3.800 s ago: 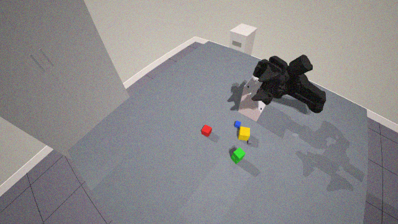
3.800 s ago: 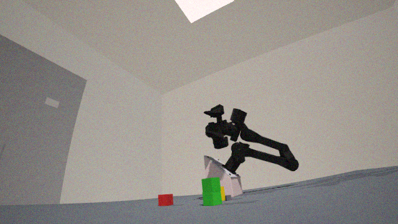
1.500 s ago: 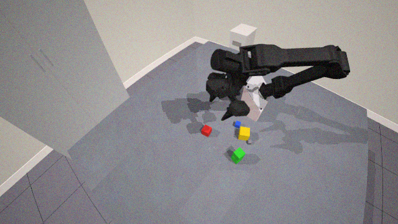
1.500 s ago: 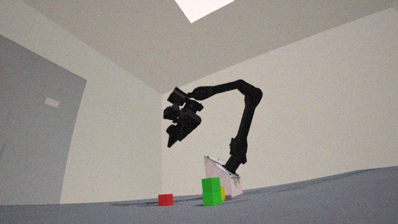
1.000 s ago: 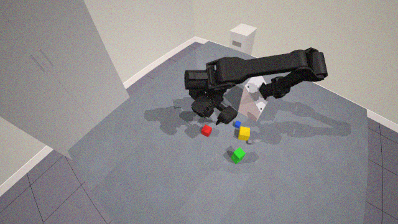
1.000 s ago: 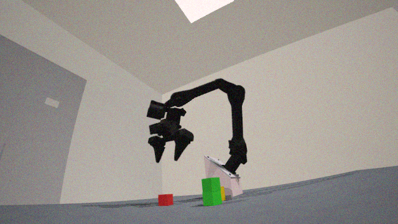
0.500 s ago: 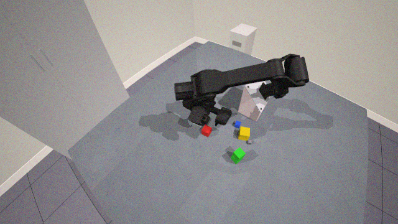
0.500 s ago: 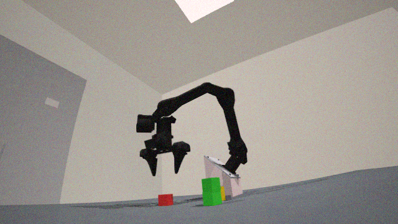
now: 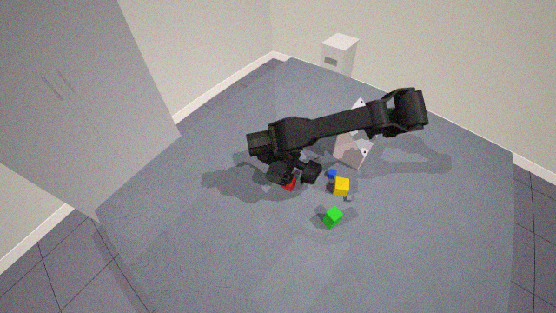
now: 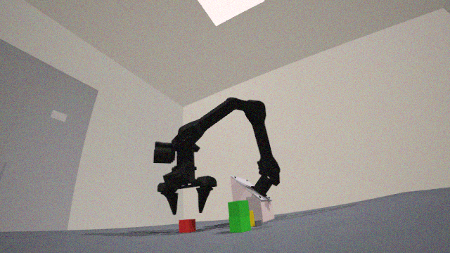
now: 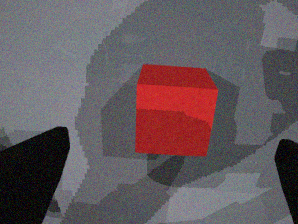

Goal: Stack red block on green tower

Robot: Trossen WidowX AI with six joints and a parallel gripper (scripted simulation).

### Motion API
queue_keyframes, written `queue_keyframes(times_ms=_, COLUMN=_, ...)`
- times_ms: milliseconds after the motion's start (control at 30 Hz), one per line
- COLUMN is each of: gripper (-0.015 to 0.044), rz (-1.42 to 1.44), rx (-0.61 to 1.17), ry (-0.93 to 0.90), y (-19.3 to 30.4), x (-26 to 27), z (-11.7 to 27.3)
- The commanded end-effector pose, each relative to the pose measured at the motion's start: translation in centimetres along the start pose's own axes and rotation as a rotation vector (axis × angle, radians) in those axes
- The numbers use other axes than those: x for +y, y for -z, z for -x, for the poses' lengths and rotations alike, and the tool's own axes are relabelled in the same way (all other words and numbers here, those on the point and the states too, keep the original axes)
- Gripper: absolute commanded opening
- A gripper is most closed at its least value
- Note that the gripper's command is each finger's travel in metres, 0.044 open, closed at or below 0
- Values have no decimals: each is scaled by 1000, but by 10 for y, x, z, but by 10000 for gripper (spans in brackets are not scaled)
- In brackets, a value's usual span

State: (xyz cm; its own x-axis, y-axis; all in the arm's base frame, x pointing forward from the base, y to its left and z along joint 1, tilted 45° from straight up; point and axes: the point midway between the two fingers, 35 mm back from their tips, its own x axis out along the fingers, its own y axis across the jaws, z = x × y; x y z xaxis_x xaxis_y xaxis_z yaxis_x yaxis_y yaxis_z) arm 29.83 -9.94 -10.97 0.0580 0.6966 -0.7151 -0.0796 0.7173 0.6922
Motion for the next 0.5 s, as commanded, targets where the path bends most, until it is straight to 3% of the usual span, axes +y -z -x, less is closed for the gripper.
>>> queue_keyframes(times_ms=0, gripper=440, rz=-4, rx=-9, ry=0, y=-1, x=0, z=-3)
queue_keyframes(times_ms=467, gripper=440, rz=-4, rx=-10, ry=0, y=-1, x=0, z=-25)
